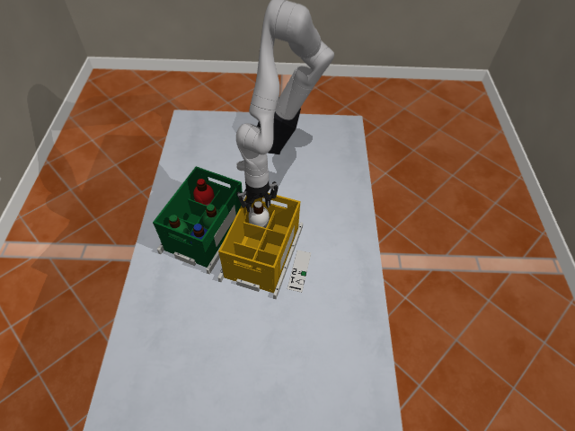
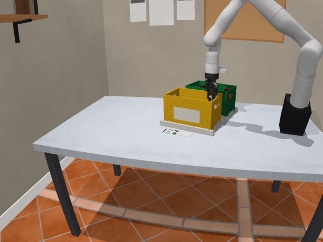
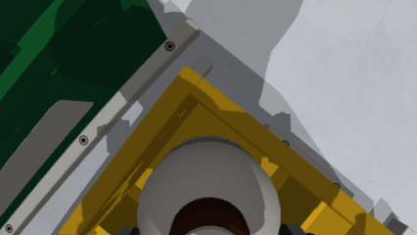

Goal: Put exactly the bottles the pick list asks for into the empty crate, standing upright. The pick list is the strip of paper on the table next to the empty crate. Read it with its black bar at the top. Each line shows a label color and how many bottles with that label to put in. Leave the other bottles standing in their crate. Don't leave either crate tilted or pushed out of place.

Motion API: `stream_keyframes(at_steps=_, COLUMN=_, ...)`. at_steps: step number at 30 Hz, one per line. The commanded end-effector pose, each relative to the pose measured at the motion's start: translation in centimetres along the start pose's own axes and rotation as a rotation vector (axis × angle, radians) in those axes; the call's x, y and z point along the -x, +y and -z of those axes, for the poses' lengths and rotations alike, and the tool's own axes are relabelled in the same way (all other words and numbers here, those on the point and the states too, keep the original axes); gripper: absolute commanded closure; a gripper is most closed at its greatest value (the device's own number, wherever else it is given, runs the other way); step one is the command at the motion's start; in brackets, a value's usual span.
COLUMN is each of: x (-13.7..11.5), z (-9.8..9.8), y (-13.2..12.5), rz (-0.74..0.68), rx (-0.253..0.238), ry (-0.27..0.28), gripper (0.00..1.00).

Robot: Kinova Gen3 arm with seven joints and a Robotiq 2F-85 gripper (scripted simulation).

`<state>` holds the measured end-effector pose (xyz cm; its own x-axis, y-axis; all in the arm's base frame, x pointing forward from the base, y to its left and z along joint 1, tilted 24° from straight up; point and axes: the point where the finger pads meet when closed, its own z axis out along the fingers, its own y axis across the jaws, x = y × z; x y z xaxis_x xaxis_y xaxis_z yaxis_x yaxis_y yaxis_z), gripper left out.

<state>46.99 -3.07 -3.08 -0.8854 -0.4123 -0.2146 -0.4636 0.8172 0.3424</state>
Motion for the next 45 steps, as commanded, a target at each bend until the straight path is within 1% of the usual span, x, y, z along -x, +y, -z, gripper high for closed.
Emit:
stream_keyframes(at_steps=1, x=0.0, z=0.1, y=-0.1, rz=0.000, rx=-0.002, ry=-0.001, gripper=0.33)
stream_keyframes(at_steps=11, x=0.0, z=0.1, y=-0.1, rz=0.000, rx=-0.002, ry=-0.001, gripper=0.33)
stream_keyframes(at_steps=18, x=0.0, z=2.0, y=-0.1, rz=0.000, rx=-0.002, ry=-0.001, gripper=0.33)
stream_keyframes(at_steps=20, x=0.0, z=2.0, y=-0.1, rz=0.000, rx=-0.002, ry=-0.001, gripper=0.33)
stream_keyframes(at_steps=35, x=0.0, z=6.0, y=-0.1, rz=0.000, rx=-0.002, ry=-0.001, gripper=0.33)
stream_keyframes(at_steps=37, x=0.0, z=6.0, y=-0.1, rz=0.000, rx=-0.002, ry=-0.001, gripper=0.33)
stream_keyframes(at_steps=45, x=0.0, z=8.1, y=-0.1, rz=0.000, rx=-0.002, ry=-0.001, gripper=0.33)
